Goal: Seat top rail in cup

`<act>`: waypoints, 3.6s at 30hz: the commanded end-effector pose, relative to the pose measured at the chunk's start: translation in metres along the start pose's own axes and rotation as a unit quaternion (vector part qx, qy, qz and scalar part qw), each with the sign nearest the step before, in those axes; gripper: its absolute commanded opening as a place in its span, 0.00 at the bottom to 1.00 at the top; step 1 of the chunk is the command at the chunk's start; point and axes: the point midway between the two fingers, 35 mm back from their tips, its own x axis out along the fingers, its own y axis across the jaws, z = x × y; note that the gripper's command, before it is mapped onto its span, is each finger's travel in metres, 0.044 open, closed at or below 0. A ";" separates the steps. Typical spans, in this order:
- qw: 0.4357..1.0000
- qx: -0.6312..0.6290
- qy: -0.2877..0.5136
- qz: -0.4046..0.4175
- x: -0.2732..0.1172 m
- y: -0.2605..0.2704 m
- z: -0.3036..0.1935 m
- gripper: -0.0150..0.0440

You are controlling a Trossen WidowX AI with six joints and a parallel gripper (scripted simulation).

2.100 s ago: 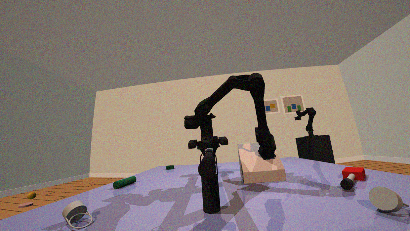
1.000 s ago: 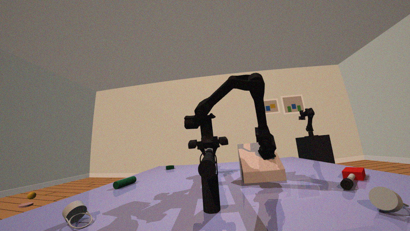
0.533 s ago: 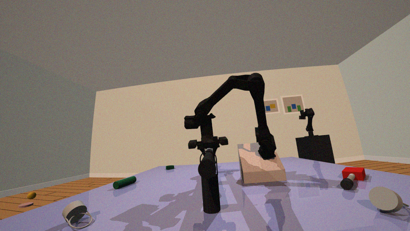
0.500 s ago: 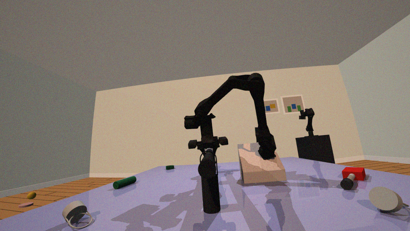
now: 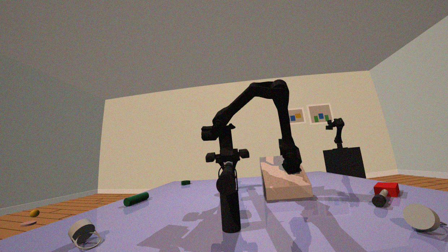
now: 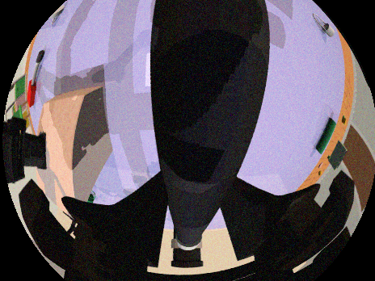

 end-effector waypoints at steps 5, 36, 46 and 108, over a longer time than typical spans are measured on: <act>1.000 0.000 0.005 -0.002 -0.003 -0.001 -0.004 0.25; 1.000 -0.001 0.007 -0.002 -0.005 -0.001 -0.008 0.25; 1.000 -0.002 0.000 0.002 -0.003 0.000 -0.003 0.25; 1.000 -0.005 -0.008 0.010 0.003 -0.001 -0.033 0.25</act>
